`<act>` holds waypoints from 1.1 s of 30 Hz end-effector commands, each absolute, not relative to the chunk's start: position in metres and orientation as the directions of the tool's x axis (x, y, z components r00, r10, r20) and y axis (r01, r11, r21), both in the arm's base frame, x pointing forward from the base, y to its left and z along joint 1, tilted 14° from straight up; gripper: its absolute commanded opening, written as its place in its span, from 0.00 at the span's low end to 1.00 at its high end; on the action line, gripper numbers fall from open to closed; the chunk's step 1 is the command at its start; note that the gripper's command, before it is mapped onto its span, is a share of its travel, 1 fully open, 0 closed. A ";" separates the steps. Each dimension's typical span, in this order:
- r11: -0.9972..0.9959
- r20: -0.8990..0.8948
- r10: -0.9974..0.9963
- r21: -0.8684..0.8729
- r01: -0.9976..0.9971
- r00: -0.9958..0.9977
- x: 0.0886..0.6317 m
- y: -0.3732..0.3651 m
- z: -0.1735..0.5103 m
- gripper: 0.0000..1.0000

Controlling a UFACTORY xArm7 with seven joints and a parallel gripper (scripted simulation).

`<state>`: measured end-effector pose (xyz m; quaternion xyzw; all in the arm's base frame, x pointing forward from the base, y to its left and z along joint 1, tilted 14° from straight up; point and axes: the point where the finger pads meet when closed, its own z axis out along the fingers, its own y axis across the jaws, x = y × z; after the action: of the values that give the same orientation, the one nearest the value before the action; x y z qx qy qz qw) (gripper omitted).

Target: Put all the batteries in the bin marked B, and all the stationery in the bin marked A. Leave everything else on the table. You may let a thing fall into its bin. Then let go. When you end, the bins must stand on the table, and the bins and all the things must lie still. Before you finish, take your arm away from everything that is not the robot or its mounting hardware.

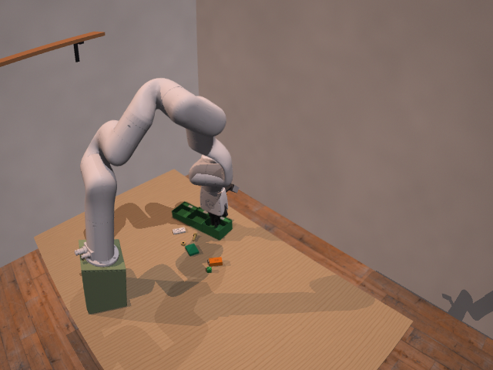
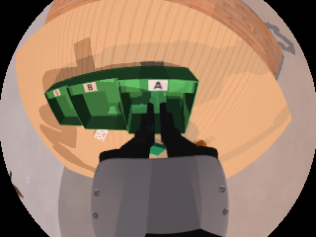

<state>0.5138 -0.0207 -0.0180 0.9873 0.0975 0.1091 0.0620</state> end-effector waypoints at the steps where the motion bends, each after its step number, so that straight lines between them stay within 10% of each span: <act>1: -0.973 0.207 0.207 0.144 0.179 0.956 0.514 -0.020 -0.012 0.07; 33: -0.973 0.207 0.207 0.144 0.179 0.956 0.500 0.067 0.010 0.07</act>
<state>0.4994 0.0549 0.0098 0.9874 0.0978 0.1086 0.0608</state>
